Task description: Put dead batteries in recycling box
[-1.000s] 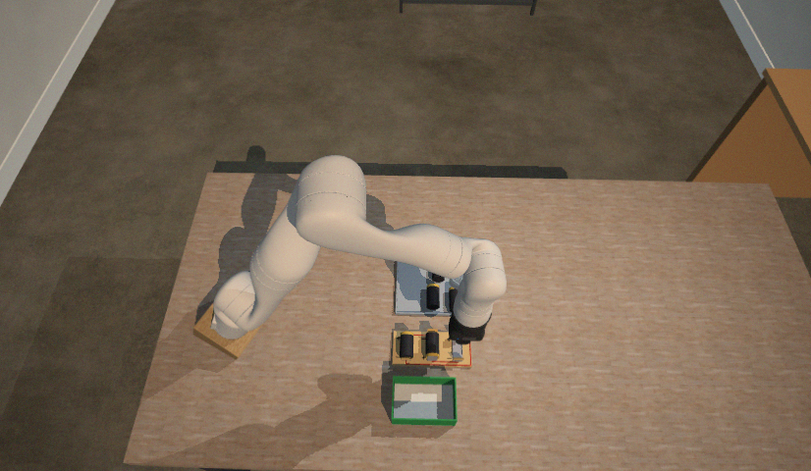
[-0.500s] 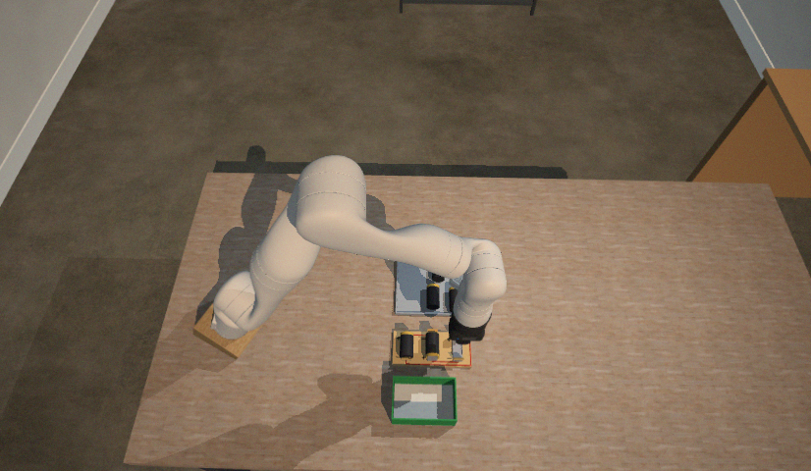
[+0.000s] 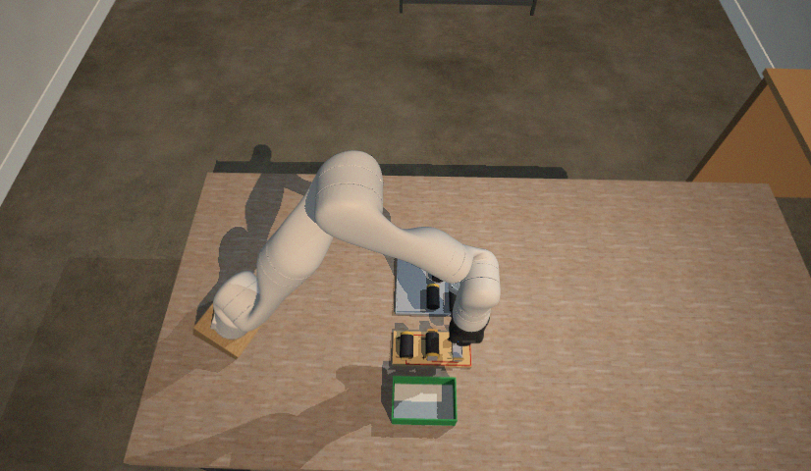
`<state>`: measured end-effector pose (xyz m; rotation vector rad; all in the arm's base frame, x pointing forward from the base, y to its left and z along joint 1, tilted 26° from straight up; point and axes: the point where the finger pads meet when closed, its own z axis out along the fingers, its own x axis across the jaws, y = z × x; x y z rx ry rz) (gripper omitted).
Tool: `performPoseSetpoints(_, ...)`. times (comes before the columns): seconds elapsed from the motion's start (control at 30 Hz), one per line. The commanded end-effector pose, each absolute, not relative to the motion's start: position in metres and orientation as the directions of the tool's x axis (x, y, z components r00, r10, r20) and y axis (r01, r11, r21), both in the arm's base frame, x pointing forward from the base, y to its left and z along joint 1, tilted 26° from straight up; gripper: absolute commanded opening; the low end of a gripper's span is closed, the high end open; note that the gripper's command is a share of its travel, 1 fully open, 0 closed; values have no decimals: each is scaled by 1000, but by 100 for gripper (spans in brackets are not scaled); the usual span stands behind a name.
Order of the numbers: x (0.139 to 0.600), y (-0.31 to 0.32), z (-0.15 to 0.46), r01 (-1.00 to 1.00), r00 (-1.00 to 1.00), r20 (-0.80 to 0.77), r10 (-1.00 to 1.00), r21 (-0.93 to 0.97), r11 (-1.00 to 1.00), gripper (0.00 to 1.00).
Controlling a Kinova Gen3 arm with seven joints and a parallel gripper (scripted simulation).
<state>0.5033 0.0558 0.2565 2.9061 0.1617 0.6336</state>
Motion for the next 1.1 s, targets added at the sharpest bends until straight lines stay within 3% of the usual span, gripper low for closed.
performPoseSetpoints(0.0,508,44,238,55,912,389,129,195,-979,57)
performPoseSetpoints(1.07,517,41,219,55,912,389,129,195,-979,57)
